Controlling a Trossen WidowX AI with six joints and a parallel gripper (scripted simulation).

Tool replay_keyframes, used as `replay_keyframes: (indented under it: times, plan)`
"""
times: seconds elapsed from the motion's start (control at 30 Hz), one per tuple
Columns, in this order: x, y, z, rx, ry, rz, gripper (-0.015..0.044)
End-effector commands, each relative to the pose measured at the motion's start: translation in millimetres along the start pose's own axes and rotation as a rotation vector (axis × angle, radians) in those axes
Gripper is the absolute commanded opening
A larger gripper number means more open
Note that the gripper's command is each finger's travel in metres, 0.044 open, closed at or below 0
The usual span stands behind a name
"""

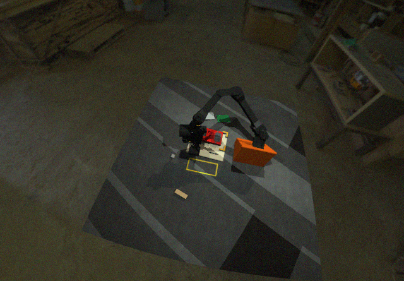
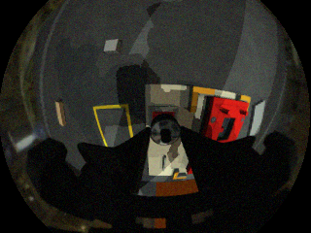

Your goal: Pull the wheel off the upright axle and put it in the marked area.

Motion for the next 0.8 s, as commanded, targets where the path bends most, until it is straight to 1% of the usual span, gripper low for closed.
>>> replay_keyframes:
  times: [0.0, 0.77]
  plan:
    - [2.0, 0.3, -0.5, -0.003, -0.001, -0.001, 0.0]
    - [9.5, 0.5, -0.6, -0.001, -0.003, -0.001, 0.0]
Point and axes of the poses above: the point midway between the two fingers, 35 mm back from their tips, its own x axis back along the fingers, its own y axis across the jaws, z = x × y, the point moved 2 cm from there along x, back along the fingers, and after that the axes turned 10 degrees about -x, right-handed, at the moved point
